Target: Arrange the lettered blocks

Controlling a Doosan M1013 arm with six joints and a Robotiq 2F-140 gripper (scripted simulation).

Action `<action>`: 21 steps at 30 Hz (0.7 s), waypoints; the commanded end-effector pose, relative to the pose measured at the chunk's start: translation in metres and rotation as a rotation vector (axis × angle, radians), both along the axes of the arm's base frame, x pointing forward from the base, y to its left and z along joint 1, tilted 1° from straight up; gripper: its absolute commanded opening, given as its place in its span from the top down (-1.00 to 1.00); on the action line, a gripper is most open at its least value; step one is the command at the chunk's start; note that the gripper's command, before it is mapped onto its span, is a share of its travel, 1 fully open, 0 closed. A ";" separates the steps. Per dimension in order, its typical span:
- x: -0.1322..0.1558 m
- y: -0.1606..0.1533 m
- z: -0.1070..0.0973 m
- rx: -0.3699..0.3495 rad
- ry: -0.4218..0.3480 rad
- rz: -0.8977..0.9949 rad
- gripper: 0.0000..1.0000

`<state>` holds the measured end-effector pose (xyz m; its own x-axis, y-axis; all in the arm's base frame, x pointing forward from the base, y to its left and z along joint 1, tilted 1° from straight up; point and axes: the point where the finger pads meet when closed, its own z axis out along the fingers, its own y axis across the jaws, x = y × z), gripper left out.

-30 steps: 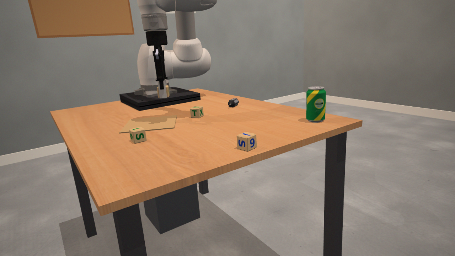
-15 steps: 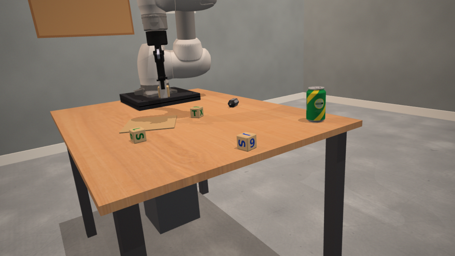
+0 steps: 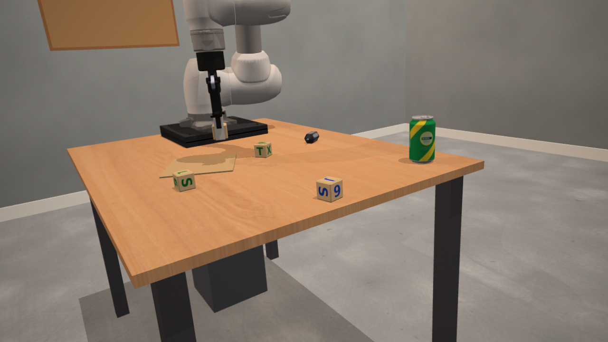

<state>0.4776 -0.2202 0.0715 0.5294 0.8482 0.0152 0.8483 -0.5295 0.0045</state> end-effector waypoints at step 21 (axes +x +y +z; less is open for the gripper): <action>0.001 0.000 -0.068 0.000 -0.001 0.000 0.37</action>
<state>0.4784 -0.2199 0.0036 0.5294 0.8482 0.0152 0.8483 -0.5295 0.0046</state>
